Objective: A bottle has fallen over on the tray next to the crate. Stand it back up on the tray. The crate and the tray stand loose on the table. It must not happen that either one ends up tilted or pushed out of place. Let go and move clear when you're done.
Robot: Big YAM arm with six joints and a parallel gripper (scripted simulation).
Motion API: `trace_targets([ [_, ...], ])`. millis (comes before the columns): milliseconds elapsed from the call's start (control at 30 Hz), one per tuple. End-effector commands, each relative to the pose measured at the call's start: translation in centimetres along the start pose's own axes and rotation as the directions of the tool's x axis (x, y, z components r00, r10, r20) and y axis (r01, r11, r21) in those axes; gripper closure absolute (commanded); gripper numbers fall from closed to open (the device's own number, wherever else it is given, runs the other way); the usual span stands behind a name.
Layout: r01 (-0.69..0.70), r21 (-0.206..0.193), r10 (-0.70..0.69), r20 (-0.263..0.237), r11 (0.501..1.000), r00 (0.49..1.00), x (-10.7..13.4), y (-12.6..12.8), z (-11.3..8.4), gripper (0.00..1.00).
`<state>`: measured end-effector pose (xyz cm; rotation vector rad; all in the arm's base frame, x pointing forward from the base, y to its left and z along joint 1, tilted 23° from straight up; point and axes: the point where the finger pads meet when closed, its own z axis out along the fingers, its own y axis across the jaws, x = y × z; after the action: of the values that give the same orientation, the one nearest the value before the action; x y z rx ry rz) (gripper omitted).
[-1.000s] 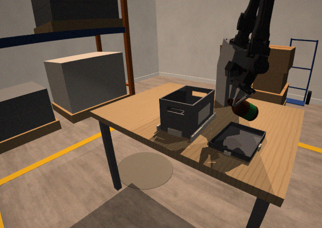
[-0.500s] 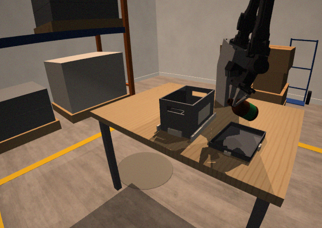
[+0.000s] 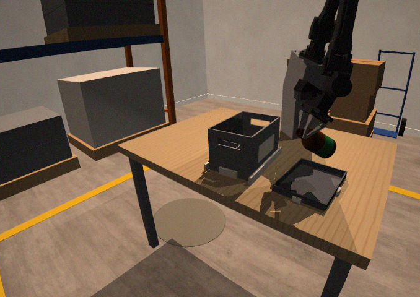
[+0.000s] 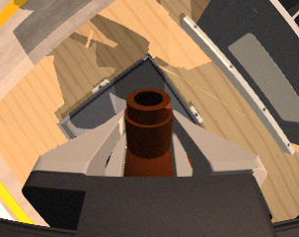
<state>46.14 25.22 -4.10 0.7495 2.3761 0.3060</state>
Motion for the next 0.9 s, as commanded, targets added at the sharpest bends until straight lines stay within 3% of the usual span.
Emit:
trace_targets([
  [0, 0.000, -0.009, 0.000, 0.008, 1.000, 1.000, 1.00, 0.13, 0.20, 1.00],
  [333, -0.002, -0.015, 0.003, 0.078, 1.000, 0.997, 0.86, 0.43, 0.19, 1.00],
  [867, -0.003, -0.020, 0.005, 0.145, 1.000, 0.989, 0.75, 0.54, -0.04, 1.00],
])
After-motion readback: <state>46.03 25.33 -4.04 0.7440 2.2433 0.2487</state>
